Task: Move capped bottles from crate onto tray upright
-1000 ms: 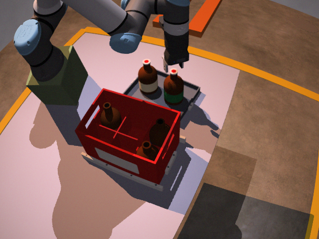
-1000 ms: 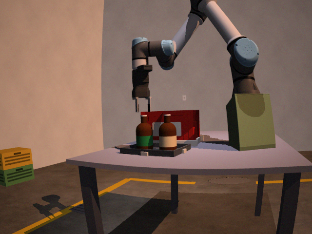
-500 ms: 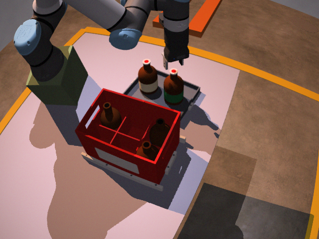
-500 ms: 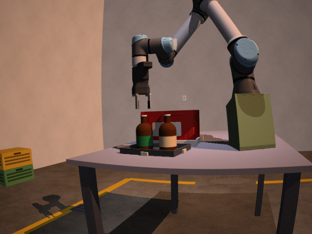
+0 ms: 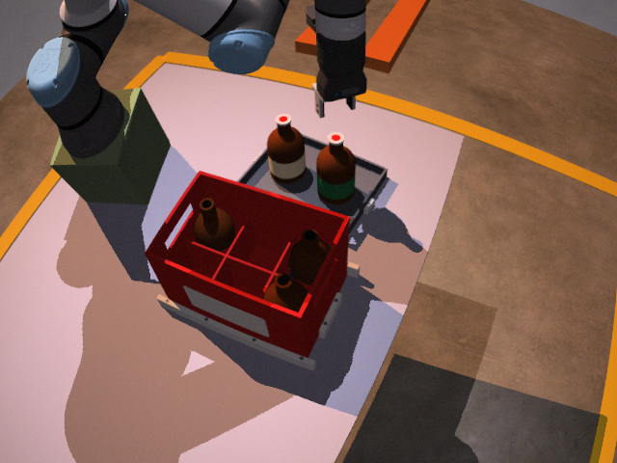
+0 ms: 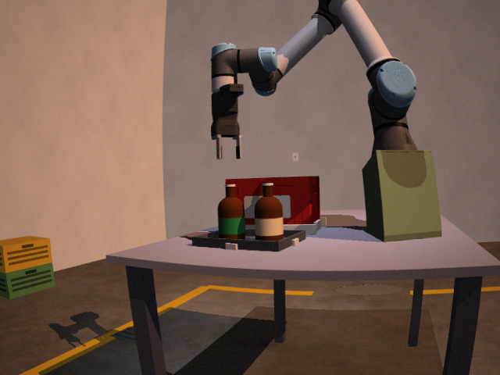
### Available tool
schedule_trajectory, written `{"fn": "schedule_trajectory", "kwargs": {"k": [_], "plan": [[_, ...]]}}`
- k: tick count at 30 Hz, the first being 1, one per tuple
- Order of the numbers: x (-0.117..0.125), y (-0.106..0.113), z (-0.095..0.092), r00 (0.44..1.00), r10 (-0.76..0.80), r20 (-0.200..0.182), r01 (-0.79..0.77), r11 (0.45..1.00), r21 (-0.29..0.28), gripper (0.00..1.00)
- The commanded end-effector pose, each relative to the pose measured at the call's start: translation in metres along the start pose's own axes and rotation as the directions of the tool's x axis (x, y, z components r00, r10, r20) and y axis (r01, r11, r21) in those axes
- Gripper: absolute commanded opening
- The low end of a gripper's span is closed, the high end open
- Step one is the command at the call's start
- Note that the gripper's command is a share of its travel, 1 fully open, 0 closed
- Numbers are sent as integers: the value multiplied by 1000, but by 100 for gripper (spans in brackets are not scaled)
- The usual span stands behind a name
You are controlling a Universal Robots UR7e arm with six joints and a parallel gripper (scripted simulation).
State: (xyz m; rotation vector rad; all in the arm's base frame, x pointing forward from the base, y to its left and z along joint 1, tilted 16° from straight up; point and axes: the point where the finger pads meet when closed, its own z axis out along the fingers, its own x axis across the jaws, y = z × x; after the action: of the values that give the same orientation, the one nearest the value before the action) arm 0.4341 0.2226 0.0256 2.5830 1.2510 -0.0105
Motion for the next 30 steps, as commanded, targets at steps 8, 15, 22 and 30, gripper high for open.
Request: {"fn": "schedule_trajectory", "kwargs": {"k": [8,15,22,30], "plan": [[0,0,-21,1000,0,-1,0,1000,0,100],[0,0,-36,1000,0,0,0,1000,0,100],[0,0,-34,1000,0,-1,0,1000,0,100],[0,0,-38,1000,0,0,0,1000,0,100]]}}
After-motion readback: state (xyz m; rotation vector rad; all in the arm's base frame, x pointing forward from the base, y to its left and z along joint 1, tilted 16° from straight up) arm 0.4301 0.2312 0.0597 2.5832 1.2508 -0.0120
